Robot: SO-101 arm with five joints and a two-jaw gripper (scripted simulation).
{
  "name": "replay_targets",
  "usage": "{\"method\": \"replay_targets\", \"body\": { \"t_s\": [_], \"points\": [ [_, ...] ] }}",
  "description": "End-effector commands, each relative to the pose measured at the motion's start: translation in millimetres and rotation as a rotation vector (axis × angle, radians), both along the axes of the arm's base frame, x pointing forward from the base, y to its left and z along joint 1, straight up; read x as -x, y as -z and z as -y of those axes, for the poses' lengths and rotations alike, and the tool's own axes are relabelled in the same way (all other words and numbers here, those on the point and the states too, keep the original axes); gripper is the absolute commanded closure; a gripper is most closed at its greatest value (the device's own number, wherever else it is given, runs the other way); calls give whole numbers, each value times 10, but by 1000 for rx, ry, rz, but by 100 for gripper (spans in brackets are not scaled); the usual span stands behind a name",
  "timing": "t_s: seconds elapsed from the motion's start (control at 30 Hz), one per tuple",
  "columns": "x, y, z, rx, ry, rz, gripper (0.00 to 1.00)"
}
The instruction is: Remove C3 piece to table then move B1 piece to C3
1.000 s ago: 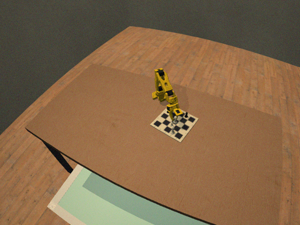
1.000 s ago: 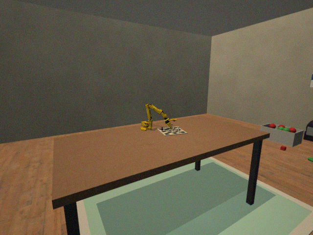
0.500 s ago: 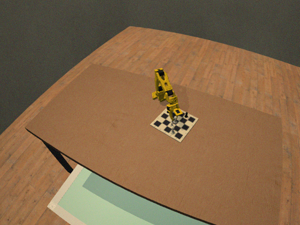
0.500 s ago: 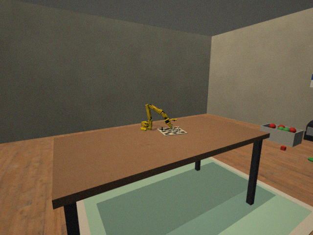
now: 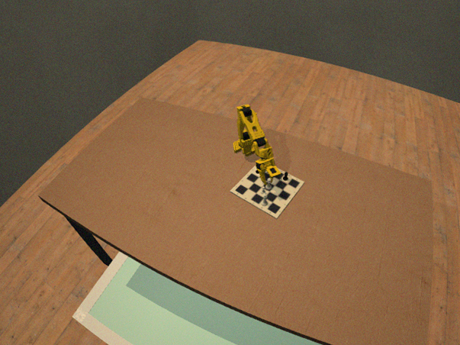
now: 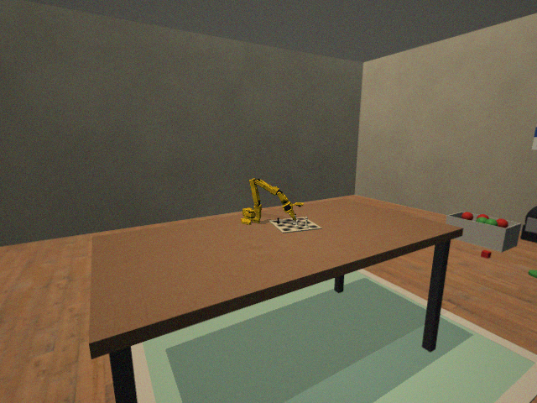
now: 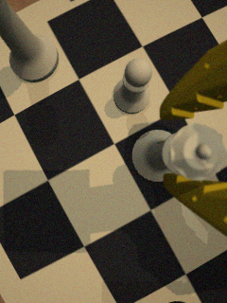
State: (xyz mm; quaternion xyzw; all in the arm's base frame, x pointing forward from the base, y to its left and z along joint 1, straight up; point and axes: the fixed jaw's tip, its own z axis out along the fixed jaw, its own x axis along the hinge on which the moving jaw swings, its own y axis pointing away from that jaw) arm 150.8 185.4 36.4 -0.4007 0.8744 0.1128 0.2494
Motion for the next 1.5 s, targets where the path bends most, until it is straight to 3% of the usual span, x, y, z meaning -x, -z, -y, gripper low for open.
{"method": "replay_targets", "body": {
  "t_s": [0.0, 0.43, 0.93, 1.47],
  "points": [
    [-26, -1, 4, 4, 8, -4, 88],
    [-26, -1, 4, 4, 8, -4, 90],
    [-26, -1, 4, 4, 8, -4, 99],
    [-26, -1, 4, 4, 8, -4, 100]
  ]
}}
